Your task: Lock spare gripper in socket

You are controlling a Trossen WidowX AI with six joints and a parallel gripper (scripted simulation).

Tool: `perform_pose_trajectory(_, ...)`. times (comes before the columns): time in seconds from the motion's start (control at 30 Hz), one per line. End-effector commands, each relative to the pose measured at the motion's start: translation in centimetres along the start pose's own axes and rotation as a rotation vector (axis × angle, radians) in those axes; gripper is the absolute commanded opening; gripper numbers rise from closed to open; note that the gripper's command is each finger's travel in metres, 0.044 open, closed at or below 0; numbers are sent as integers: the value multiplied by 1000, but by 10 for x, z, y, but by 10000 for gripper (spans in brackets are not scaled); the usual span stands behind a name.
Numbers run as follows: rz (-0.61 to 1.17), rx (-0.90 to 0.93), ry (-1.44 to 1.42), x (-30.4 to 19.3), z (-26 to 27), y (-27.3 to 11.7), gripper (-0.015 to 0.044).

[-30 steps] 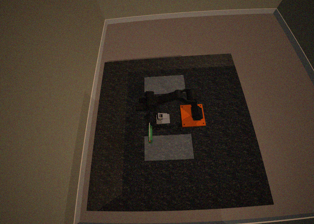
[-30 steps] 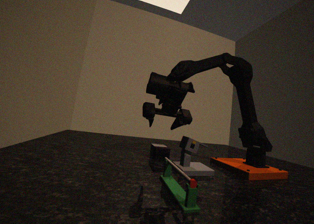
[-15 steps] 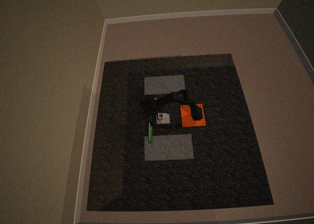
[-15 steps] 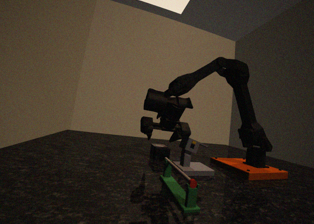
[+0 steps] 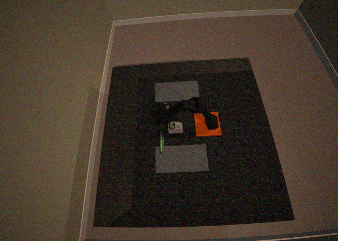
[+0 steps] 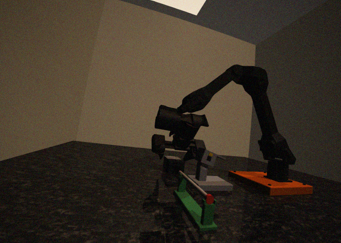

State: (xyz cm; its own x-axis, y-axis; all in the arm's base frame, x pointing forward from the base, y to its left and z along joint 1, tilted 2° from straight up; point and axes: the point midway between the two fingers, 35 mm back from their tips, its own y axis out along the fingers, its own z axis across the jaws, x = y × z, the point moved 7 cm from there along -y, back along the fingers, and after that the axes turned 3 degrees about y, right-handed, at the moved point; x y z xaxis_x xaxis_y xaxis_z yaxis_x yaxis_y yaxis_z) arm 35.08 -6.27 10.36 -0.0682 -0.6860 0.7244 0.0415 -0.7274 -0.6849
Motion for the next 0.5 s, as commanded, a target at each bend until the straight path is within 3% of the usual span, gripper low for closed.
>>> perform_pose_trajectory(0.0,-3,-4,-8,-6,-2,6,440)
perform_pose_trajectory(0.47,-3,-4,-9,-21,-5,22,440)
